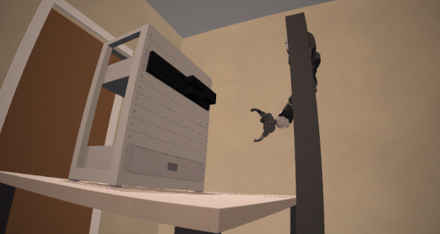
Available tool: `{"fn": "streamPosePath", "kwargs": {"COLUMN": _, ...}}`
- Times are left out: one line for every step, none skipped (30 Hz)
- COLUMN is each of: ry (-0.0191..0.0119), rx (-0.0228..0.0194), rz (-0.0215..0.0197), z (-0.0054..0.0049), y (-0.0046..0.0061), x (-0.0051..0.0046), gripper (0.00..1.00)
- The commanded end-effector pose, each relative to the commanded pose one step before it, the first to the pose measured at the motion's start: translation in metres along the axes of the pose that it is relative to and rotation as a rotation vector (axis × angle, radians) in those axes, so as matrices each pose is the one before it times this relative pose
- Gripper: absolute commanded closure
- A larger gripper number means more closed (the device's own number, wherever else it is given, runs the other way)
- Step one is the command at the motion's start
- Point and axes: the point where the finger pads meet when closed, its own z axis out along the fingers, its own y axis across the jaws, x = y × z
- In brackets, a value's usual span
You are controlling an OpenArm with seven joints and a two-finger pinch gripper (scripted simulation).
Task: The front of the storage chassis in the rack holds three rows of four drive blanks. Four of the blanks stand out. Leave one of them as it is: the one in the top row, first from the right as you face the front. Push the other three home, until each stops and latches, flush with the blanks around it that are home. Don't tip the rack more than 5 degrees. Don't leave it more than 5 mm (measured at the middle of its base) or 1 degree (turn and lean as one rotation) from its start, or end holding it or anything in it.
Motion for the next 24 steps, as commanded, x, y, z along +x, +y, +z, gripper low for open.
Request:
{"fn": "streamPosePath", "kwargs": {"ry": 0.00566, "rx": 0.01733, "rz": -0.00101, "z": 0.00277, "y": -0.00270, "x": 0.002291, "gripper": 0.00}}
{"fn": "streamPosePath", "kwargs": {"ry": 0.00000, "rx": 0.00000, "rz": 0.00000, "z": 0.00000, "y": 0.00000, "x": 0.000000, "gripper": 0.00}}
{"fn": "streamPosePath", "kwargs": {"ry": 0.00000, "rx": 0.00000, "rz": 0.00000, "z": 0.00000, "y": 0.00000, "x": 0.000000, "gripper": 0.00}}
{"fn": "streamPosePath", "kwargs": {"ry": 0.00302, "rx": 0.01008, "rz": 0.00121, "z": 0.00015, "y": -0.00140, "x": 0.001149, "gripper": 0.00}}
{"fn": "streamPosePath", "kwargs": {"ry": 0.01002, "rx": 0.00848, "rz": 0.00460, "z": 0.00275, "y": -0.00218, "x": 0.003726, "gripper": 0.00}}
{"fn": "streamPosePath", "kwargs": {"ry": 0.00976, "rx": 0.00961, "rz": 0.00470, "z": 0.00250, "y": -0.00218, "x": 0.003602, "gripper": 0.00}}
{"fn": "streamPosePath", "kwargs": {"ry": 0.00881, "rx": 0.01115, "rz": 0.00369, "z": 0.00211, "y": -0.00218, "x": 0.003286, "gripper": 0.00}}
{"fn": "streamPosePath", "kwargs": {"ry": 0.00956, "rx": 0.01207, "rz": 0.00379, "z": 0.00229, "y": -0.00232, "x": 0.003559, "gripper": 0.00}}
{"fn": "streamPosePath", "kwargs": {"ry": 0.01044, "rx": 0.01299, "rz": 0.00397, "z": 0.00247, "y": -0.00246, "x": 0.003856, "gripper": 0.00}}
{"fn": "streamPosePath", "kwargs": {"ry": 0.01104, "rx": 0.01400, "rz": 0.00389, "z": 0.00257, "y": -0.00257, "x": 0.004068, "gripper": 0.00}}
{"fn": "streamPosePath", "kwargs": {"ry": 0.01177, "rx": 0.01496, "rz": 0.00385, "z": 0.00271, "y": -0.00267, "x": 0.004314, "gripper": 0.00}}
{"fn": "streamPosePath", "kwargs": {"ry": 0.01343, "rx": 0.01547, "rz": 0.00430, "z": 0.00320, "y": -0.00281, "x": 0.004891, "gripper": 0.00}}
{"fn": "streamPosePath", "kwargs": {"ry": 0.01393, "rx": 0.01660, "rz": 0.00407, "z": 0.00318, "y": -0.00286, "x": 0.005023, "gripper": 0.00}}
{"fn": "streamPosePath", "kwargs": {"ry": 0.01484, "rx": 0.01747, "rz": 0.00397, "z": 0.00335, "y": -0.00293, "x": 0.005313, "gripper": 0.00}}
{"fn": "streamPosePath", "kwargs": {"ry": 0.01564, "rx": 0.01832, "rz": 0.00373, "z": 0.00352, "y": -0.00298, "x": 0.005582, "gripper": 0.00}}
{"fn": "streamPosePath", "kwargs": {"ry": 0.01642, "rx": 0.01914, "rz": 0.00343, "z": 0.00368, "y": -0.00301, "x": 0.005844, "gripper": 0.00}}
{"fn": "streamPosePath", "kwargs": {"ry": 0.01719, "rx": 0.01994, "rz": 0.00306, "z": 0.00383, "y": -0.00302, "x": 0.006099, "gripper": 0.00}}
{"fn": "streamPosePath", "kwargs": {"ry": 0.01795, "rx": 0.02071, "rz": 0.00264, "z": 0.00397, "y": -0.00302, "x": 0.006347, "gripper": 0.00}}
{"fn": "streamPosePath", "kwargs": {"ry": 0.00000, "rx": 0.00000, "rz": 0.00000, "z": 0.00000, "y": 0.00000, "x": 0.000000, "gripper": 0.00}}
{"fn": "streamPosePath", "kwargs": {"ry": 0.00000, "rx": 0.00000, "rz": 0.00000, "z": 0.00000, "y": 0.00000, "x": 0.000000, "gripper": 0.00}}
{"fn": "streamPosePath", "kwargs": {"ry": 0.01364, "rx": 0.02405, "rz": 0.00043, "z": 0.00206, "y": -0.00312, "x": 0.004873, "gripper": 0.00}}
{"fn": "streamPosePath", "kwargs": {"ry": 0.02499, "rx": 0.01953, "rz": 0.00346, "z": 0.00626, "y": -0.00275, "x": 0.008610, "gripper": 0.00}}
{"fn": "streamPosePath", "kwargs": {"ry": 0.02093, "rx": 0.02283, "rz": 0.00144, "z": 0.00433, "y": -0.00289, "x": 0.007169, "gripper": 0.00}}
{"fn": "streamPosePath", "kwargs": {"ry": 0.02112, "rx": 0.02347, "rz": 0.00052, "z": 0.00442, "y": -0.00281, "x": 0.007297, "gripper": 0.00}}
